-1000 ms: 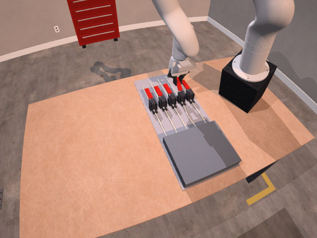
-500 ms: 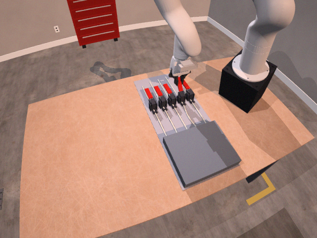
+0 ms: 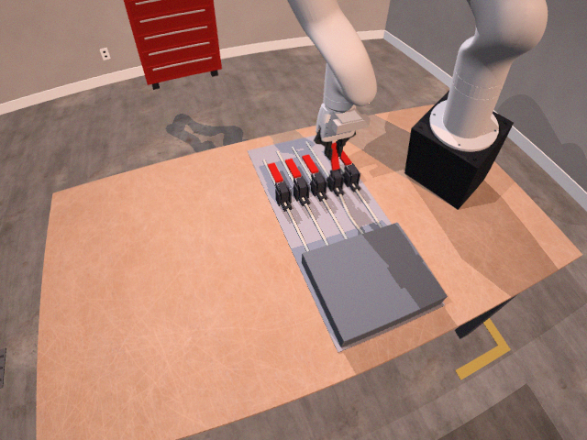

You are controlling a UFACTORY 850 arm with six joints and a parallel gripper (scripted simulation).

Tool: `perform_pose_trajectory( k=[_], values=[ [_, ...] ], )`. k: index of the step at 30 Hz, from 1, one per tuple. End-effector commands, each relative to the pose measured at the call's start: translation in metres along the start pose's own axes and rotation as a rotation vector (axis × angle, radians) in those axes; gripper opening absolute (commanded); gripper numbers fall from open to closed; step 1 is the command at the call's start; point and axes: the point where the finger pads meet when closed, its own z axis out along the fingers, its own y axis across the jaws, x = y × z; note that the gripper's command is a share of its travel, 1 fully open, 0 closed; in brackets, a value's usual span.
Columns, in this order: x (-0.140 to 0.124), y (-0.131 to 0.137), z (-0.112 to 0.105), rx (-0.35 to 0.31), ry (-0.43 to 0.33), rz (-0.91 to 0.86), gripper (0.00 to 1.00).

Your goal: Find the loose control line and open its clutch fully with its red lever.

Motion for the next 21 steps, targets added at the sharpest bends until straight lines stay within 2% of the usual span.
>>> perform_pose_trajectory(
  k=[1,21],
  values=[
    [0.009,0.0,-0.003,0.0,0.0,0.0,0.0],
    [0.027,0.0,-0.006,0.0,0.0,0.0,0.0]
  ],
)
